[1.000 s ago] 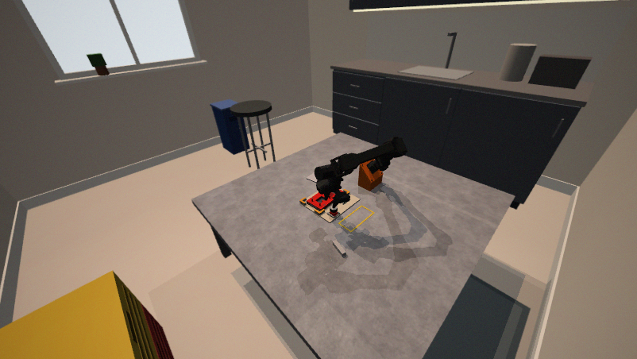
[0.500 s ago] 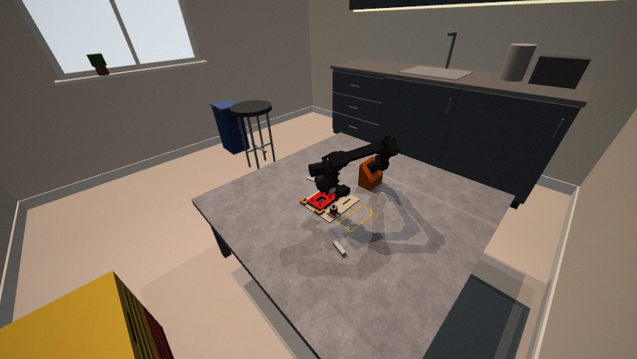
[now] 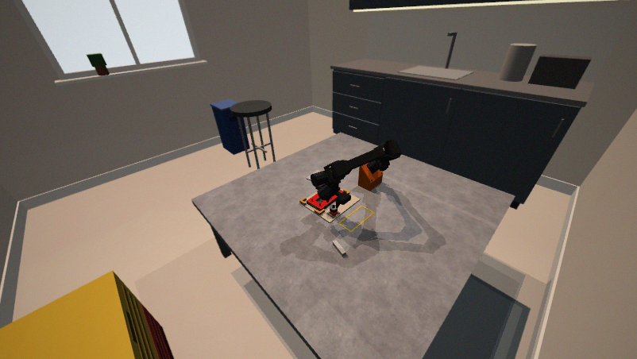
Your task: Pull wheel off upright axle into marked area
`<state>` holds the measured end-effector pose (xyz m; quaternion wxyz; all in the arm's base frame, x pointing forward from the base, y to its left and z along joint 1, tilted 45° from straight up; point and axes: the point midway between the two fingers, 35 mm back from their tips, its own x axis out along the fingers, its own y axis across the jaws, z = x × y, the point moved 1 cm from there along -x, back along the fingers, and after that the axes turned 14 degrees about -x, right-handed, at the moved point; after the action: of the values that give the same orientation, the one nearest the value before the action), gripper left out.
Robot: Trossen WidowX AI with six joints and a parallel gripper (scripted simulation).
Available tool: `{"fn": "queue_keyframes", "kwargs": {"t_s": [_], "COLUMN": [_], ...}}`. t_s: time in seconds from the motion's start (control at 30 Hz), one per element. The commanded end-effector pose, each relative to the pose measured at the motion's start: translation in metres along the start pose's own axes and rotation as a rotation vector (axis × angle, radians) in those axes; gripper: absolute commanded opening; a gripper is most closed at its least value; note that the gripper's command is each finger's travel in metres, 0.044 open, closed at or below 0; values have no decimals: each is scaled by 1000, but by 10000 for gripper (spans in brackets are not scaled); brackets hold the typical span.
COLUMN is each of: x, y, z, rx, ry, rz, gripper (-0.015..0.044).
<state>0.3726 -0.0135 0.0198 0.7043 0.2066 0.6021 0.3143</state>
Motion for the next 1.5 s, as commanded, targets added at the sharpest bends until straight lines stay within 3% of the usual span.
{"fn": "queue_keyframes", "kwargs": {"t_s": [0.0, 0.13, 0.27, 0.53, 0.73, 1.47], "x": [28, 31, 28, 28, 27, 19], "y": [3, 4, 5, 5, 5, 4], "z": [-5, -6, -5, -5, -5, -5], "rx": [11, 11, 2, 2, 3, 4], "ry": [6, 6, 19, 19, 19, 16], "rz": [13, 14, 11, 11, 11, 11], "gripper": [300, 300, 195, 142, 0, 0]}}
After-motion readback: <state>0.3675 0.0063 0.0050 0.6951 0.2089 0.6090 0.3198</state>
